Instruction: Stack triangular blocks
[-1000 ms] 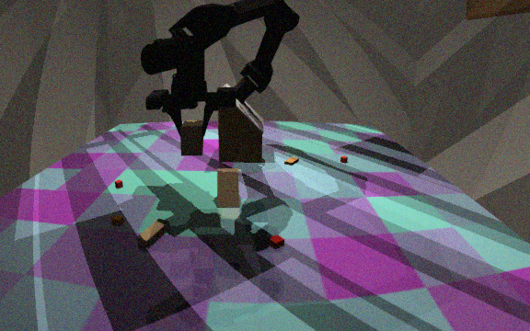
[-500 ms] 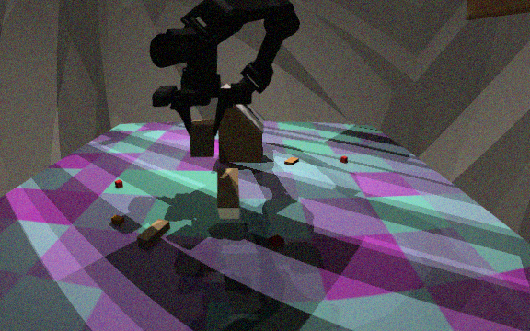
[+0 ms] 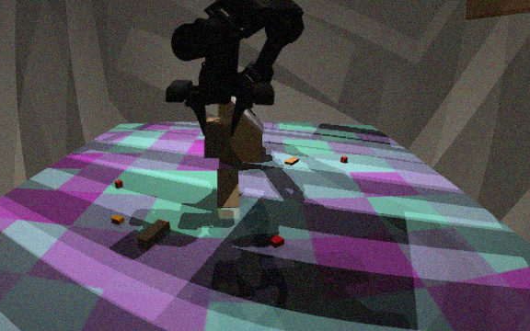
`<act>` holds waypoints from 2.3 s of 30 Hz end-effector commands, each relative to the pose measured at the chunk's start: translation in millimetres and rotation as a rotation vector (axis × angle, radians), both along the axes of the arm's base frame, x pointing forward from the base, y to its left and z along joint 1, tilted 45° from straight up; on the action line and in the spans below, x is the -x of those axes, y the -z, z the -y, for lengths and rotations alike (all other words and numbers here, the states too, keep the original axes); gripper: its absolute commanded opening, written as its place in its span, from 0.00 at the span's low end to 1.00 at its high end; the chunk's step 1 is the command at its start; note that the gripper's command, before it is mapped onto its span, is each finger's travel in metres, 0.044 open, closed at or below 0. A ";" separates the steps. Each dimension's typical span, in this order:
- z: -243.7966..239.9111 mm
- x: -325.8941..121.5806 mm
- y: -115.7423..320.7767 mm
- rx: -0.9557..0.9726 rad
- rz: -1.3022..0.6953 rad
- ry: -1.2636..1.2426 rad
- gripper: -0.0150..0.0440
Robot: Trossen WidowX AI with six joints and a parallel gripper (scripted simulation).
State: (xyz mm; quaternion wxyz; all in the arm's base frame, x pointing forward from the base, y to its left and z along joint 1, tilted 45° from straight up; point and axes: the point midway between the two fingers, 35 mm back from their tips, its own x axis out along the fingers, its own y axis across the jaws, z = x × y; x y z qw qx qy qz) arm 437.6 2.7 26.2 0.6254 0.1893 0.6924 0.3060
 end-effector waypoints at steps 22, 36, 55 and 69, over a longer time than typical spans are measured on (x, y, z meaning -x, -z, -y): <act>-17.5 -9.7 -9.9 0.094 -0.035 0.020 0.25; -27.5 -5.8 2.2 0.056 -0.036 0.017 0.25; -58.9 17.5 43.8 -0.069 -0.013 -0.019 0.25; -77.2 29.9 62.9 -0.060 0.000 -0.022 0.25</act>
